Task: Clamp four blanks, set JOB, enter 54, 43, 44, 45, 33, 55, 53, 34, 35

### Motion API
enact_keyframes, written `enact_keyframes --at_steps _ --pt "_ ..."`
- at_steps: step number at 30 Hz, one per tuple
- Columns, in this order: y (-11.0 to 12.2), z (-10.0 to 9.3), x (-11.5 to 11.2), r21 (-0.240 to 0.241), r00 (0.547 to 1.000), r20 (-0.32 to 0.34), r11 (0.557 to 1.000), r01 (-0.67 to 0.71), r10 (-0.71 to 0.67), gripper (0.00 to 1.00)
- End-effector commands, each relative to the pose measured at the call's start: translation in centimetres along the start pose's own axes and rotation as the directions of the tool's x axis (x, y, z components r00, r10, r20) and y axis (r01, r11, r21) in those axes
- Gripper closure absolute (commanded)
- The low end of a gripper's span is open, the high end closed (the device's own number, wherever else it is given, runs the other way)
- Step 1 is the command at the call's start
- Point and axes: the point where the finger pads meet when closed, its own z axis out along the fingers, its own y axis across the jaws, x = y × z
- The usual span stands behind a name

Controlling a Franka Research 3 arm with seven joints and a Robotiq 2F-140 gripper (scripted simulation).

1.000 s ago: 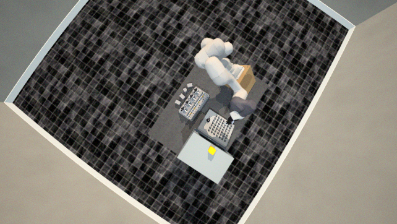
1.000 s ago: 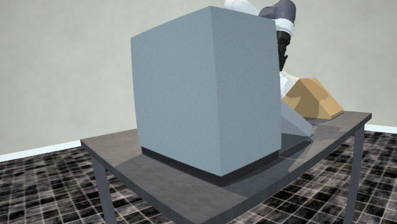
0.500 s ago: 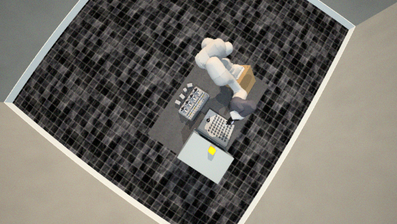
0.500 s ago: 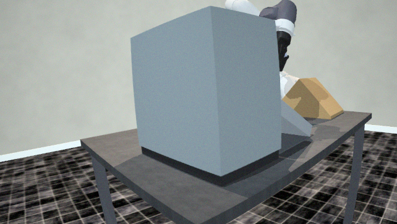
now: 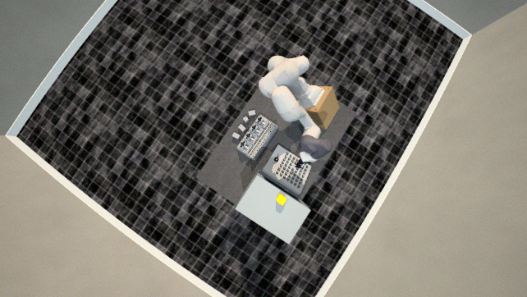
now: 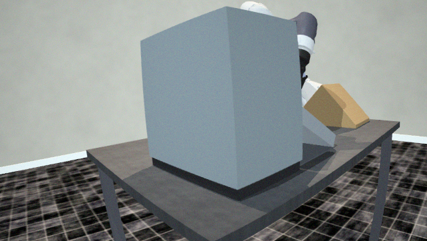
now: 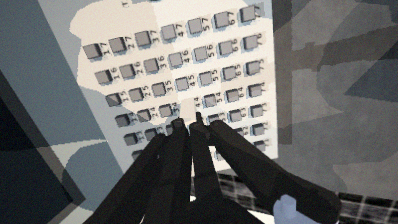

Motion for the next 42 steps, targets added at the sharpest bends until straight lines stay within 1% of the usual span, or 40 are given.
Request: enact_keyframes --at_steps 1,6,18,42 --pt "-0.4 -0.2 -0.7 0.011 1.000 0.020 1.000 -0.019 0.019 1.00" --pt "-0.4 0.1 -0.7 0.011 1.000 0.020 1.000 -0.019 0.019 1.00" --pt "-0.5 1.8 -0.7 0.011 1.000 0.020 1.000 -0.019 0.019 1.00" --pt "-0.5 1.9 -0.7 0.011 1.000 0.020 1.000 -0.019 0.019 1.00"
